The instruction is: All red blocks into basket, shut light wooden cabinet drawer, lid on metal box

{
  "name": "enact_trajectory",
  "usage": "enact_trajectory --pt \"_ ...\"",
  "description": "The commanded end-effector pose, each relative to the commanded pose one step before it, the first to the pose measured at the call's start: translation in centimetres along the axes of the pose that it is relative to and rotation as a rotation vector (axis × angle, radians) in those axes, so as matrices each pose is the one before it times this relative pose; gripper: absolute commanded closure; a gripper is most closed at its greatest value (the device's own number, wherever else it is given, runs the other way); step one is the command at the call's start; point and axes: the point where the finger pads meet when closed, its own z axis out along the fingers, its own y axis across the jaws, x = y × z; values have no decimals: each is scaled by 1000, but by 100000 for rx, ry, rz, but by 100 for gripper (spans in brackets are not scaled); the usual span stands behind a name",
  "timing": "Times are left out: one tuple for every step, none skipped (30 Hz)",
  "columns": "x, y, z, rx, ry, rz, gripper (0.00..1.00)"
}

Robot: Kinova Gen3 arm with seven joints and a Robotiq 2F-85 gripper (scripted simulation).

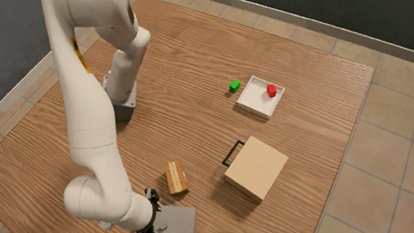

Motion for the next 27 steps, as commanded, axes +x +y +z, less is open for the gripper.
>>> enact_trajectory --pt "832 -586 8 -255 168 -500 39" --pt "45 -75 1 50 0 -138 39" --pt "35 -62 1 48 -1 -109 39" --pt "0 0 0 0 0 0 39" --pt "0 0 0 0 0 0 39" --pt "22 -89 1 173 -16 -83 39" --pt "23 -4 1 -70 11 -60 39" --pt "15 -8 0 -30 5 -41 39" --pt "8 -19 0 26 -2 -25 39" --pt "3 -18 0 40 -4 -13 39" --pt "1 -6 0 13 -1 -5 39" --pt "0 0 0 -1 0 -1 39" --pt "0 0 0 0 0 0 39" --pt "0 0 0 0 0 0 39" --pt "0 0 0 0 0 0 39" --pt "0 0 0 0 0 0 52" --pt "0 0 0 0 0 0 52" --pt "0 0 0 0 0 0 52" --pt "0 0 0 0 0 0 52" --pt "0 0 0 0 0 0 52" --pt "0 0 0 0 0 0 52" --pt "0 0 0 0 0 0 52" --pt "0 0 0 0 0 0 52" --pt "0 0 0 0 0 0 52" --pt "0 0 0 0 0 0 52" --pt "0 0 0 0 0 0 52" --pt "0 0 0 0 0 0 52"
